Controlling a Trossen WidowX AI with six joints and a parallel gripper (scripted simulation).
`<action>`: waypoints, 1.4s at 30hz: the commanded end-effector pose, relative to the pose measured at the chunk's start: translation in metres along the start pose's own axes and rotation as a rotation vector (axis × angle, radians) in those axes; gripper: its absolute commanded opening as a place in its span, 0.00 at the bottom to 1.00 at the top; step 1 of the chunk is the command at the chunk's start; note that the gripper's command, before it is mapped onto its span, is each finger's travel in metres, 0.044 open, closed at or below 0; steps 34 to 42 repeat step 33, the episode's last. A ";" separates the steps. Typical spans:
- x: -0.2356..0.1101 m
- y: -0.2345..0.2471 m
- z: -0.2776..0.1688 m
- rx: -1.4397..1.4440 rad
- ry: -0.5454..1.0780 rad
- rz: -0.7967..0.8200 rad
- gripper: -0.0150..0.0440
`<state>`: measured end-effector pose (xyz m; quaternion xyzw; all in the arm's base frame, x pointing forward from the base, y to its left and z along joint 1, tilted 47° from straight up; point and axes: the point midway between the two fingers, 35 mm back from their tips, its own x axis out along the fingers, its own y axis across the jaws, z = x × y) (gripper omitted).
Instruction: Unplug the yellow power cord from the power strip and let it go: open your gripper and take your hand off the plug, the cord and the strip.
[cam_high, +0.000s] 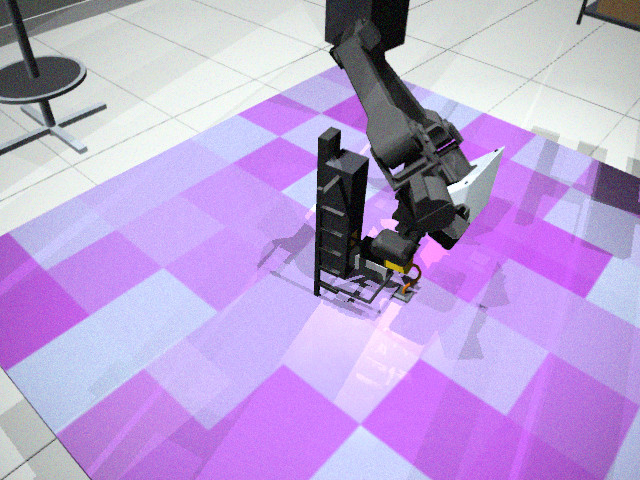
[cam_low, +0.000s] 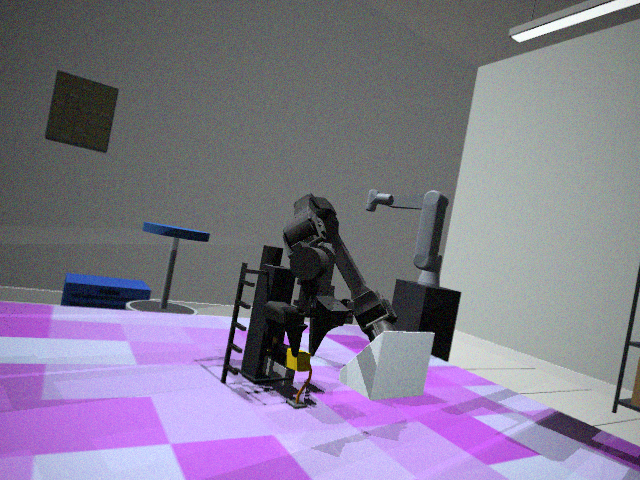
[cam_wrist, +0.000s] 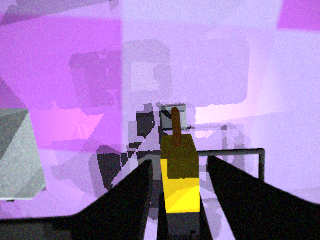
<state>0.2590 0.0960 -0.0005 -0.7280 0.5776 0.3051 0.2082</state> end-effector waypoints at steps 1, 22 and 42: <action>0.000 -0.001 -0.001 0.000 0.001 -0.006 0.74; -0.013 -0.001 0.059 0.001 -0.003 -0.007 1.00; -0.013 -0.001 0.059 0.001 -0.003 -0.007 1.00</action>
